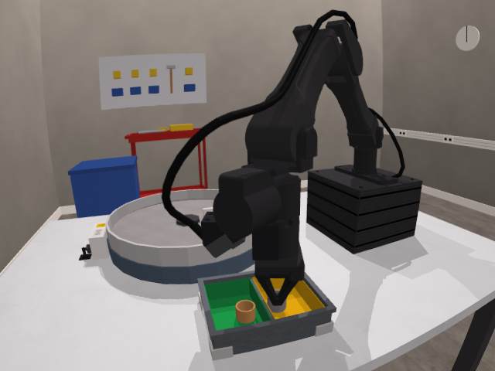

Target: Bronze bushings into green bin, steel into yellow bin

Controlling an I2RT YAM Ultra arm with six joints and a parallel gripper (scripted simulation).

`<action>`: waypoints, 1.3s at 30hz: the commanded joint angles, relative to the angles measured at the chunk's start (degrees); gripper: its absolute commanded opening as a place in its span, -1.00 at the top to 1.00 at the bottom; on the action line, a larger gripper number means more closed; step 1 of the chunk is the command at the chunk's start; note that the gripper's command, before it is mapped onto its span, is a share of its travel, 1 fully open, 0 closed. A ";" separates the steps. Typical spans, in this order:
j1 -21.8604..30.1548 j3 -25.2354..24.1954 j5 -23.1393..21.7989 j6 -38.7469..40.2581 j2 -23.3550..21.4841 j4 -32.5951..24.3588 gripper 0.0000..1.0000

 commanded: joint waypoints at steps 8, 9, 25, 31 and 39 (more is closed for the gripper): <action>0.01 -0.94 0.64 0.10 0.51 0.97 1.00; -0.04 -1.34 0.63 0.06 0.50 1.12 1.00; -0.21 -0.19 0.64 -0.05 -1.35 0.84 1.00; -0.21 -0.19 0.64 -0.05 -1.35 0.84 1.00; -0.21 -0.19 0.64 -0.05 -1.35 0.84 1.00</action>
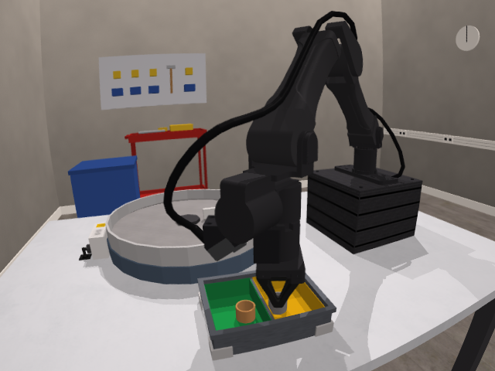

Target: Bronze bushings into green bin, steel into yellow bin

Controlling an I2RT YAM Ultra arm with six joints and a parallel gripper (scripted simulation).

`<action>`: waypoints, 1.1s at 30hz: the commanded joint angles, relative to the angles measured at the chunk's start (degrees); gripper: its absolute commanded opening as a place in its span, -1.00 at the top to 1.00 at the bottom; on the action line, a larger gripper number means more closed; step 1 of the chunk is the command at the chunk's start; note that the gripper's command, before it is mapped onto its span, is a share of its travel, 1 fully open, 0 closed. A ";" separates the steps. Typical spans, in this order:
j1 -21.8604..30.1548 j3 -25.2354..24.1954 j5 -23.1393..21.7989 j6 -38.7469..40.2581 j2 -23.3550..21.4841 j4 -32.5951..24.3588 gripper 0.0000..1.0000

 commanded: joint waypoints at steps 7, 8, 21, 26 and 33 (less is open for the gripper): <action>-0.21 0.66 0.64 -0.05 -1.78 -0.16 1.00; -0.21 0.66 0.64 -0.05 -1.78 -0.16 1.00; -0.37 1.62 0.64 -0.18 0.60 0.60 1.00; -0.47 1.76 0.65 -0.26 -0.28 0.42 1.00; -0.49 1.79 0.65 -0.27 -0.23 0.28 1.00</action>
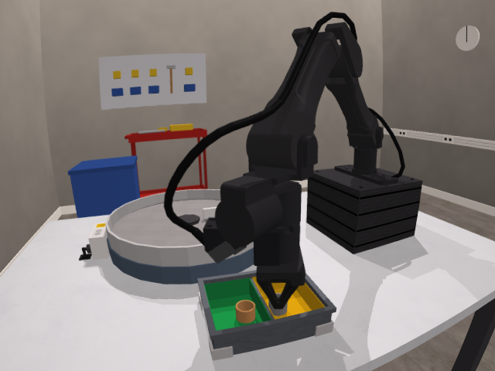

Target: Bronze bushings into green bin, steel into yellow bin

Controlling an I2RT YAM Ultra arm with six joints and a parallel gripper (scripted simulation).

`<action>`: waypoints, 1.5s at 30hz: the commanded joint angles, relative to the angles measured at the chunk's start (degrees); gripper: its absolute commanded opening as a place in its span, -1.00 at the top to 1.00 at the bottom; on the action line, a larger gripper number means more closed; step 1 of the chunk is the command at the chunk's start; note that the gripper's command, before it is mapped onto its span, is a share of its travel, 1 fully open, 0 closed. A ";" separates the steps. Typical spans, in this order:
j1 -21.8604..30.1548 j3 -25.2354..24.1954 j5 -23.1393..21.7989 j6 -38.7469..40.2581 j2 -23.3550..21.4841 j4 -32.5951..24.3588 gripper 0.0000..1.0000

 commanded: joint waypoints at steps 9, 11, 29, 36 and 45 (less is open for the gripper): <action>-0.49 1.77 0.65 -0.27 -0.71 0.07 1.00; -0.49 1.77 0.65 -0.27 -0.71 0.07 1.00; -0.49 1.77 0.65 -0.27 -0.71 0.07 1.00; -0.49 1.77 0.63 -0.27 -0.71 0.06 0.74; -0.49 1.77 0.63 -0.27 -0.71 0.06 0.74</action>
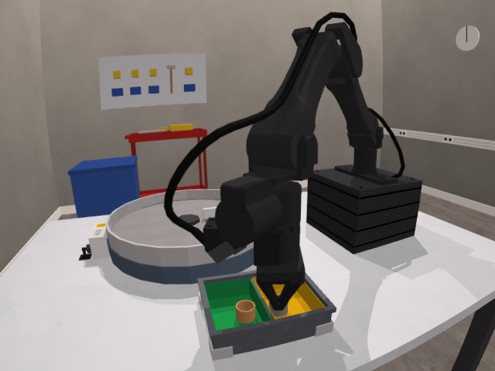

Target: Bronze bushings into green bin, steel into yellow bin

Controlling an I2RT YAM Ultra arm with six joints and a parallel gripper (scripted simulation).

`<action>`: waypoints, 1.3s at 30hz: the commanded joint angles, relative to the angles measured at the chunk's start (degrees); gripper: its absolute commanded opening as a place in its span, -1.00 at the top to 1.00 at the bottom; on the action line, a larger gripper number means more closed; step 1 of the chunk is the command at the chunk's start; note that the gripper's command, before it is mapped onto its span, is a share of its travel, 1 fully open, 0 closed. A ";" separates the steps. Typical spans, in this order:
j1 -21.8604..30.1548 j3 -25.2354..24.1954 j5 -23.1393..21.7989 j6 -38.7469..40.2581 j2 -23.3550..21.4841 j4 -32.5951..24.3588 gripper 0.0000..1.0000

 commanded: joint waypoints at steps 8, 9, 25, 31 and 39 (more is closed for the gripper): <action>-0.49 1.79 0.63 -0.27 -0.73 0.06 0.74; -0.49 1.79 0.63 -0.27 -0.73 0.06 0.74; -0.49 1.79 0.63 -0.27 -1.19 -0.29 0.74; -0.47 1.80 0.63 -0.25 -2.94 -1.88 0.74; -0.42 2.29 0.63 -0.21 -5.78 -5.17 0.74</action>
